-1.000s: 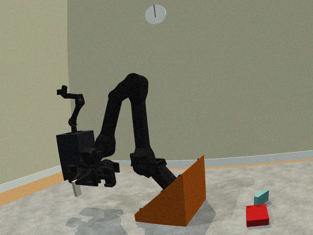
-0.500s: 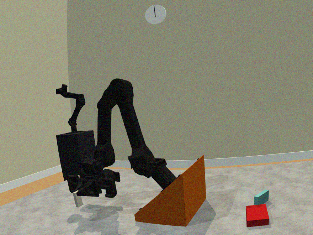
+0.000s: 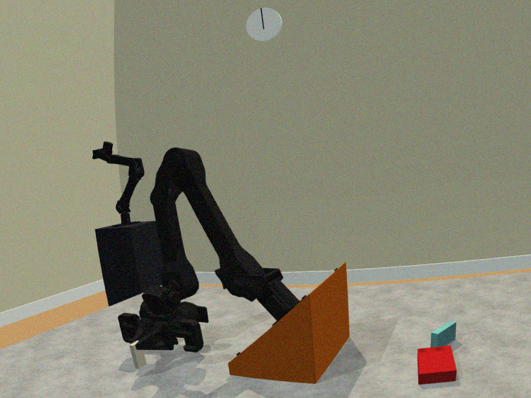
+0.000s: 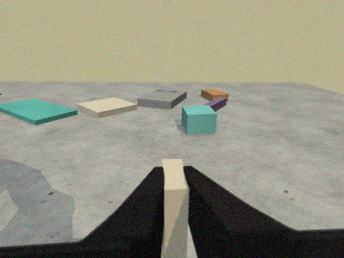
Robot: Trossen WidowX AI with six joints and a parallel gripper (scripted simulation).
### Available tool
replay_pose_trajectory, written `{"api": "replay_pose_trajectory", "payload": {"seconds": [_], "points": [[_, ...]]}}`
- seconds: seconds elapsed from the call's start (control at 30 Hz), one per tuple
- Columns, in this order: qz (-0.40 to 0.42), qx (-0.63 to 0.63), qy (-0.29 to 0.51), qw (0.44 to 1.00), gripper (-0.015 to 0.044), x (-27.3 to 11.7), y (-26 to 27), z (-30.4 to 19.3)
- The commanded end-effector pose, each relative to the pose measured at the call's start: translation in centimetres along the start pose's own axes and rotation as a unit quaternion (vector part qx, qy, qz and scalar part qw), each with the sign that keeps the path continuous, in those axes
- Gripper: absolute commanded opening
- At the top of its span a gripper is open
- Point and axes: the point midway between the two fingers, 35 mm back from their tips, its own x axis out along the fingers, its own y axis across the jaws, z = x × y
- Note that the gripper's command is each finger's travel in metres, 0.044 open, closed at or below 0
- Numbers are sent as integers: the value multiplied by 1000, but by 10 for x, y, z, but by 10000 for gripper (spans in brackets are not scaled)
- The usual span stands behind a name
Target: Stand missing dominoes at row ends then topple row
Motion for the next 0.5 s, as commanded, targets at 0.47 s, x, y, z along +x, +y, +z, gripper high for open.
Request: {"api": "replay_pose_trajectory", "payload": {"seconds": [0.47], "points": [[0,2,-3,1000,28,1,7,-13]]}}
